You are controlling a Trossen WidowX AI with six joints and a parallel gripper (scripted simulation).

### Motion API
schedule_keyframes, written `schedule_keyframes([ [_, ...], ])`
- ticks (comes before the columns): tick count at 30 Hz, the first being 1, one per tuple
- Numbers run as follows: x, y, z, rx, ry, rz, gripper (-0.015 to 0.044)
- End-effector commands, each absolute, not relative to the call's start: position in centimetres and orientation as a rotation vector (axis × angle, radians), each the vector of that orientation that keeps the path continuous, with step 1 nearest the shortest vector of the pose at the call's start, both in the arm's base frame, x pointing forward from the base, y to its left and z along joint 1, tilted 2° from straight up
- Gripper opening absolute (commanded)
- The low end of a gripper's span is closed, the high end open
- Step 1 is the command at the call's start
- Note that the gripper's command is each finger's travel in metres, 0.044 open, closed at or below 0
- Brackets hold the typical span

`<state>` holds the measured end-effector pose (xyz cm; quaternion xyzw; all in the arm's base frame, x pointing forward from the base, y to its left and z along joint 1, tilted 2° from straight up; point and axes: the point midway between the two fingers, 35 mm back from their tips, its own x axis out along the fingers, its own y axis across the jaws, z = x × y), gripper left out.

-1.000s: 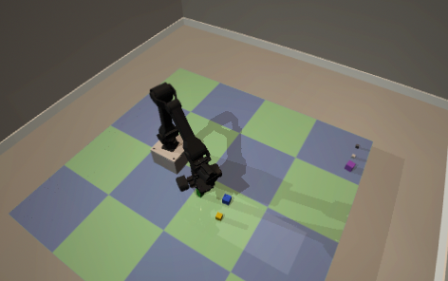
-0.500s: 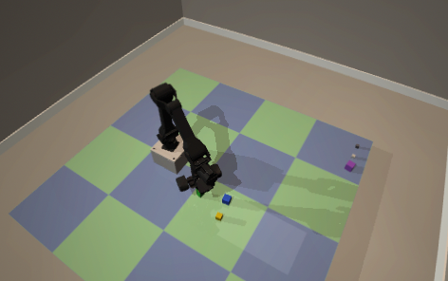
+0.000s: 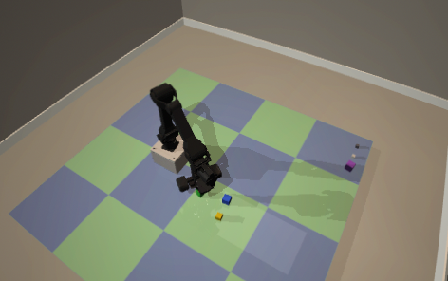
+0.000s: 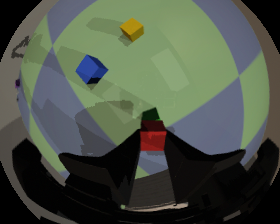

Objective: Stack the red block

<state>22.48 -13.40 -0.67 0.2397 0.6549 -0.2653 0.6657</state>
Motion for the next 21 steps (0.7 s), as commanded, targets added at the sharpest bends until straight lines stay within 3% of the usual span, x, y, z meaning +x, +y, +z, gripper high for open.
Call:
schedule_keyframes([
  [1,22.36,-13.40,-0.81,0.537,1.484,-0.599,0.0000],
  [8,22.38,-13.42,-0.03,0.537,1.484,-0.599,0.0000],
  [21,22.32,-13.31,-0.64,0.543,1.487,-0.599,0.0341],
])
